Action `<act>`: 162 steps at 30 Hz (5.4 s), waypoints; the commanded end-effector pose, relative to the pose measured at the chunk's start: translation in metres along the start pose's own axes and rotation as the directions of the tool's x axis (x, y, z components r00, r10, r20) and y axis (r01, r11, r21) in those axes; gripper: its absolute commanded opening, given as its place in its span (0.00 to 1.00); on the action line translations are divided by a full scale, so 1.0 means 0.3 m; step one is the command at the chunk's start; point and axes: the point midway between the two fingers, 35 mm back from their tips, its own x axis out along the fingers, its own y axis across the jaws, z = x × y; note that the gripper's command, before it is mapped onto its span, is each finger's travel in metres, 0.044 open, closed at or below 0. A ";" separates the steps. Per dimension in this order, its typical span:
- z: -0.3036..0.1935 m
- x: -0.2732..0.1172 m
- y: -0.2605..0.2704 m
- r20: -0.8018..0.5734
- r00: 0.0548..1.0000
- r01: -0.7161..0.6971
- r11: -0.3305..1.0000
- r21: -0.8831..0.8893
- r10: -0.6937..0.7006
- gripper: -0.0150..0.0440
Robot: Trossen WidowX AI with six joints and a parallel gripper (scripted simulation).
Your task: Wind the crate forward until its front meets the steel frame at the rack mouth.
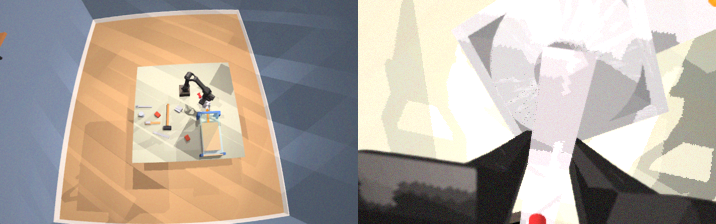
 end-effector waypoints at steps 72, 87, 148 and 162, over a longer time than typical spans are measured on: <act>-0.015 -0.430 0.021 0.056 0.998 0.029 0.998 0.055 -0.032 0.73; -0.015 -0.430 0.021 0.056 0.998 0.029 0.998 0.055 -0.032 0.25; -0.207 -0.348 0.025 0.051 0.998 -0.004 0.811 0.585 -0.032 1.00; -0.194 -0.275 0.022 0.052 0.998 -0.004 0.811 0.585 -0.032 1.00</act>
